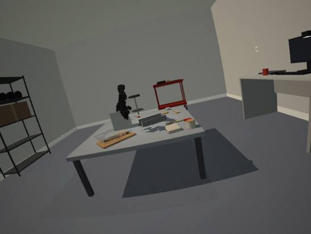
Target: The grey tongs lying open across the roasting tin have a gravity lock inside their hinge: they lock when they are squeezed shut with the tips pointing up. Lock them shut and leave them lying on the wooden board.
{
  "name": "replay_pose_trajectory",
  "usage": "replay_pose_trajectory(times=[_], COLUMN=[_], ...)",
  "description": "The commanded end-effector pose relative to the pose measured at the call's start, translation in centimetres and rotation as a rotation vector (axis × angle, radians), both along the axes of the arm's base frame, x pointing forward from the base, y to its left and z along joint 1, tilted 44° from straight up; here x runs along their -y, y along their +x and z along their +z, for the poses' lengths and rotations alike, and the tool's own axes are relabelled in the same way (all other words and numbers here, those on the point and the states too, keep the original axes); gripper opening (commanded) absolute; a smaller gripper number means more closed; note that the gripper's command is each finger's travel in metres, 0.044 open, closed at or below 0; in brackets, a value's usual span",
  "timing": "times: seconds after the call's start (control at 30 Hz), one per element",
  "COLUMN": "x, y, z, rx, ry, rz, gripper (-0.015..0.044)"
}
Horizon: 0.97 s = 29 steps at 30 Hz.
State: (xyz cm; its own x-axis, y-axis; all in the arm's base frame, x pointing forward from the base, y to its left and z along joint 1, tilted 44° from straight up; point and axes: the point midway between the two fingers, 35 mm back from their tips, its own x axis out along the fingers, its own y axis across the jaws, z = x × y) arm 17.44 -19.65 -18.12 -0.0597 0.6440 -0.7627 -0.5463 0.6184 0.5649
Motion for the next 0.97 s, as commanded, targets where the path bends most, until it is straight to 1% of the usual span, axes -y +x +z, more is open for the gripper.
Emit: replay_pose_trajectory(times=[0.0, 0.2, 0.4, 0.93], x=[-1.1, -0.6, 2.5, 2.5], y=[0.5, 0.5, 0.4, 0.4], z=[1.3, 1.8, 4.9, 4.9], rx=[-0.019, -0.018, -0.015, -0.015], ry=[0.038, 0.035, 0.023, 0.023], rz=[-0.012, -0.011, -0.005, -0.005], gripper=[0.0440, 0.0440, 0.0440, 0.0440])
